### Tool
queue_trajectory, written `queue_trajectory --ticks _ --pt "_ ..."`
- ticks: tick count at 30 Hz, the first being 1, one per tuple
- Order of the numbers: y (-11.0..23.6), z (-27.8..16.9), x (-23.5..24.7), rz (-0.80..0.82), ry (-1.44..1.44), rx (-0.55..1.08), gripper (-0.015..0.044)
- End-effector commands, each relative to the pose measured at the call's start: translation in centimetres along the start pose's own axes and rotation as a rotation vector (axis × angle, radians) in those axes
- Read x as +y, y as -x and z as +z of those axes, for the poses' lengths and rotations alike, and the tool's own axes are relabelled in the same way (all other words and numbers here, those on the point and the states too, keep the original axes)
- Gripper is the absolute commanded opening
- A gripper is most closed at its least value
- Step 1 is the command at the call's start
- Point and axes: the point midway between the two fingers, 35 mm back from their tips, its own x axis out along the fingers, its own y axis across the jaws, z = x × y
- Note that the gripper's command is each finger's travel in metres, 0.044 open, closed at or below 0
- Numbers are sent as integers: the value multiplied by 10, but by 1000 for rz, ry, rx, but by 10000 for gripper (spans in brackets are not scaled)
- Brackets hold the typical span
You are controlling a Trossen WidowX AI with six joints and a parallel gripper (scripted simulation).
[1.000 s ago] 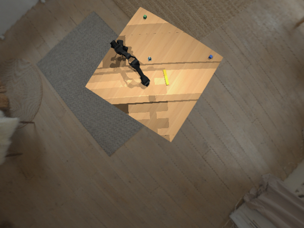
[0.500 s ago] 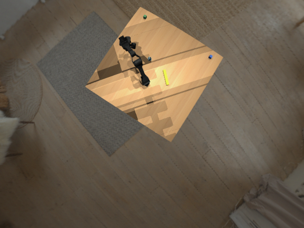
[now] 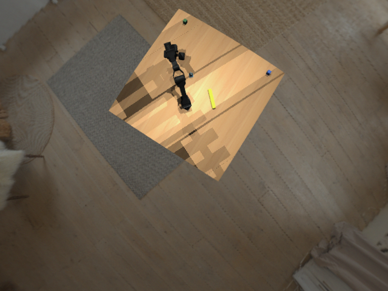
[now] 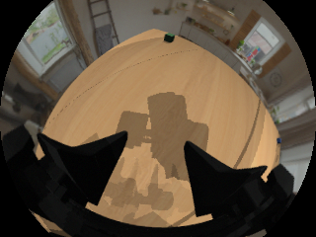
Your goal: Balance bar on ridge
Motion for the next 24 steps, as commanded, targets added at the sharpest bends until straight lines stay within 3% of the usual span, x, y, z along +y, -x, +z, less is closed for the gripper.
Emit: queue_trajectory --ticks 1,24 --pt "-2 0 -30 -30 28 32 315" --pt "6 -16 -172 -122 149 185 315"
